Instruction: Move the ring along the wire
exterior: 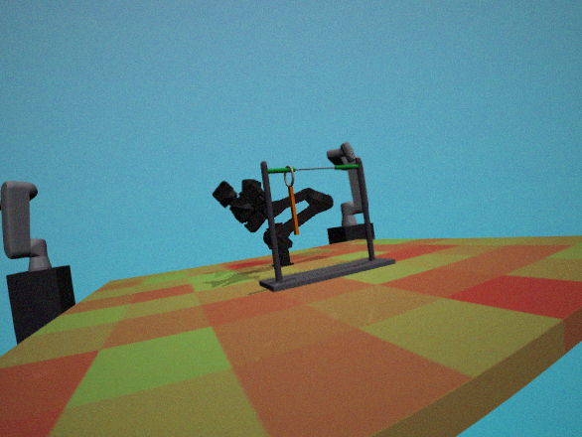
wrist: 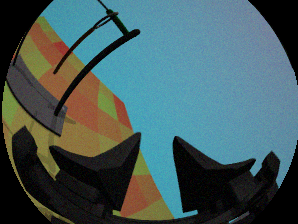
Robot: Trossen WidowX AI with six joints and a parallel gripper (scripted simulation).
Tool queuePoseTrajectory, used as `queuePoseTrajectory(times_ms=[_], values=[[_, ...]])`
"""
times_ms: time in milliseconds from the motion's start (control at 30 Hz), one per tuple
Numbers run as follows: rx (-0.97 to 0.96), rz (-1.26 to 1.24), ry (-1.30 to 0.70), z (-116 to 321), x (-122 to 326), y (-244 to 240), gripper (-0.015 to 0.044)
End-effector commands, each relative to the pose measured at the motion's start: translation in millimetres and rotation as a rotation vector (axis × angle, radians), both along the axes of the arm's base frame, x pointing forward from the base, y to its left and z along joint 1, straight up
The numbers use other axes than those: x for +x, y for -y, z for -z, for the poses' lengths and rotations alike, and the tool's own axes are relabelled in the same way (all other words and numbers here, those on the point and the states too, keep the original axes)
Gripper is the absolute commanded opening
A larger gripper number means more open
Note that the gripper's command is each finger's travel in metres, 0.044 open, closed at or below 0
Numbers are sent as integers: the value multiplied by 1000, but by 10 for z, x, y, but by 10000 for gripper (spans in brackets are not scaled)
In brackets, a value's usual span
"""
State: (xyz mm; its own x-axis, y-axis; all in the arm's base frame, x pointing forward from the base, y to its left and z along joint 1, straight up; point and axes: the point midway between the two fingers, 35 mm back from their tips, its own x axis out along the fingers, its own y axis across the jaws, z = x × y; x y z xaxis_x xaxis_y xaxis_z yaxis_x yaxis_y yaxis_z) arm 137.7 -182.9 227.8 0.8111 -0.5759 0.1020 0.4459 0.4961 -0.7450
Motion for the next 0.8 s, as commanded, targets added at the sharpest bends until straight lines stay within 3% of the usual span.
queuePoseTrajectory(times_ms=[0, 533, 767], values=[[212, -146, 27, 308, 229, -150, 160], [888, -525, -31, 1139, 805, -1035, 160], [914, -536, -39, 1163, 822, -1078, 160]])
